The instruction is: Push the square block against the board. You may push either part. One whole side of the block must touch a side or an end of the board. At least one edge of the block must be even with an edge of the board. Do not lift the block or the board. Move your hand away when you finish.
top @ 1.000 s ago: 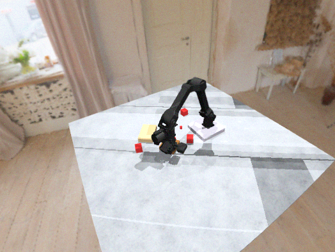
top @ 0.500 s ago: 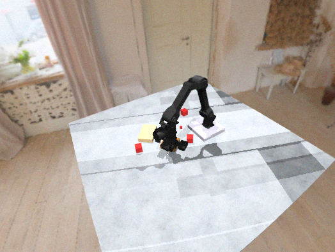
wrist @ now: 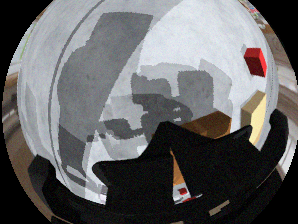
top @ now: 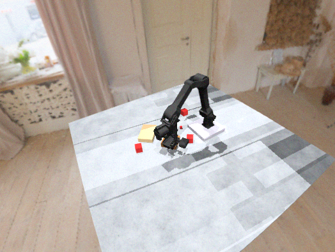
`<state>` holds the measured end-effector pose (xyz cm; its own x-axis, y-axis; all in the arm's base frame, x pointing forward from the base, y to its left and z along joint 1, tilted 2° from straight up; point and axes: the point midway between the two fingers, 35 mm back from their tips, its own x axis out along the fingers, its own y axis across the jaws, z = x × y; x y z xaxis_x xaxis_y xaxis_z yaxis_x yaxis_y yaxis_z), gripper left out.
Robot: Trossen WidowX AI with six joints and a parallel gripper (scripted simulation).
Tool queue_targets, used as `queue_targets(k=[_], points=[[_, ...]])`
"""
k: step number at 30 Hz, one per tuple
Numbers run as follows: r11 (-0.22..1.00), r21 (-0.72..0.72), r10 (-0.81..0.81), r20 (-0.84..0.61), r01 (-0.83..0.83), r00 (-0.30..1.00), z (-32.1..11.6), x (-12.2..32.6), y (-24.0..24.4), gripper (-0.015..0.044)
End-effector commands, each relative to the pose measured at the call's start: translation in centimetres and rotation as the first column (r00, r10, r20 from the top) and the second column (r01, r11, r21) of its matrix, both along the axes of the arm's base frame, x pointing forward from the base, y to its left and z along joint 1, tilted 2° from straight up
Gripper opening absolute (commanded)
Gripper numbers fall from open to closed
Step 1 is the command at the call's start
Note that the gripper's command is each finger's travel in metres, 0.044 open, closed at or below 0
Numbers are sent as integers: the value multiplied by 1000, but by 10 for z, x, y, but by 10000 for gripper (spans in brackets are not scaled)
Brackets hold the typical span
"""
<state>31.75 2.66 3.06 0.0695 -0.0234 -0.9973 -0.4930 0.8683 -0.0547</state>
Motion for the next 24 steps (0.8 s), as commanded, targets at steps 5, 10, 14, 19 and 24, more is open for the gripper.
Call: queue_targets(k=[5, 10, 14, 19, 24], points=[[1000, -5, -3, -17, 3, 1000, -4, -14, -11, 0], [1000, -5, -3, -17, 3, 1000, -4, -10, -9, 0], [1000, -5, -3, -16, 3, 1000, -3, -4, -6, 0], [1000, -5, -3, -16, 3, 1000, -3, 3, -2, 0], [1000, -4, -3, -15, 3, 1000, -3, 10, 2, 0]])
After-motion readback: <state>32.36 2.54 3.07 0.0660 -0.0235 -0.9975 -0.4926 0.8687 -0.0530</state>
